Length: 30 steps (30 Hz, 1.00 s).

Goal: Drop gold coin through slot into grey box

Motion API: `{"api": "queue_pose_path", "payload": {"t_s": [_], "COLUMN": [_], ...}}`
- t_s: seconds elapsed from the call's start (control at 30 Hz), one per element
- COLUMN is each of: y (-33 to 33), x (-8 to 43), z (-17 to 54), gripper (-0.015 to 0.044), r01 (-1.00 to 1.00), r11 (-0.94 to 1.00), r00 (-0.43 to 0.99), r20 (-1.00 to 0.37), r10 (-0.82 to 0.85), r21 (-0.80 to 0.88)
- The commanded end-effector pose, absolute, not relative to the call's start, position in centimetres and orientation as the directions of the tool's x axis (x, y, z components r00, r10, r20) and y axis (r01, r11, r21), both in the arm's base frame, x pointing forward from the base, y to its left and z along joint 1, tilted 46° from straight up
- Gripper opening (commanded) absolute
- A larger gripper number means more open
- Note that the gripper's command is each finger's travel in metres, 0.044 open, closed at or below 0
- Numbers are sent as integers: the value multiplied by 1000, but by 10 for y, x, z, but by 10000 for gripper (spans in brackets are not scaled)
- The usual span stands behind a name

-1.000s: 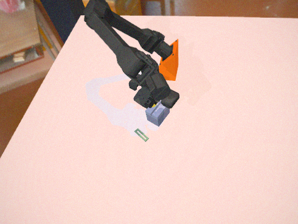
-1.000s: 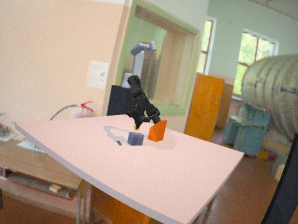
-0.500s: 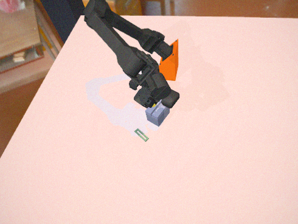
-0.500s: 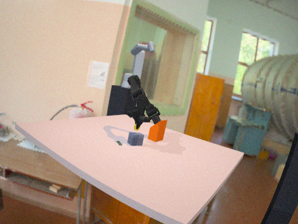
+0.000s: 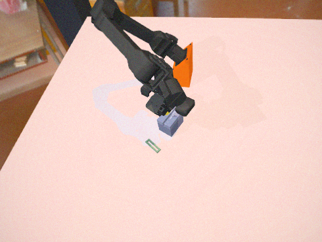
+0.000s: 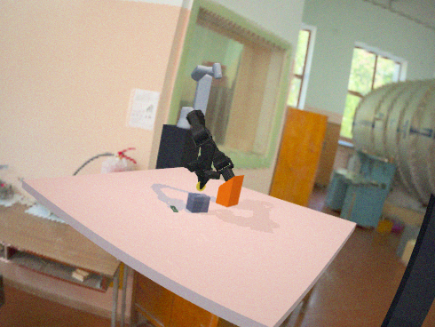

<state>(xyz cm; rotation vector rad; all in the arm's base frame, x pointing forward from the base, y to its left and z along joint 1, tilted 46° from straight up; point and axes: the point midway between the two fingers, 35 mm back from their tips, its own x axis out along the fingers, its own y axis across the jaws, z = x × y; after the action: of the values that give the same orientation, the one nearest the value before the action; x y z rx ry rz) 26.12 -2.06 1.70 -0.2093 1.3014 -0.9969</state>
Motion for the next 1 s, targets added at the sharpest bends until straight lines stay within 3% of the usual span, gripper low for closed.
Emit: {"api": "queue_pose_path", "payload": {"t_s": [0.0, 0.97], "y": [-20, -24], "x": [258, 257], "z": [17, 14], "gripper": [0, 0], "r01": [496, 483], "r11": [587, 594], "r00": [-68, -62], "r20": [-703, -702], "r10": [-708, -709], "r21": [-640, -643]}}
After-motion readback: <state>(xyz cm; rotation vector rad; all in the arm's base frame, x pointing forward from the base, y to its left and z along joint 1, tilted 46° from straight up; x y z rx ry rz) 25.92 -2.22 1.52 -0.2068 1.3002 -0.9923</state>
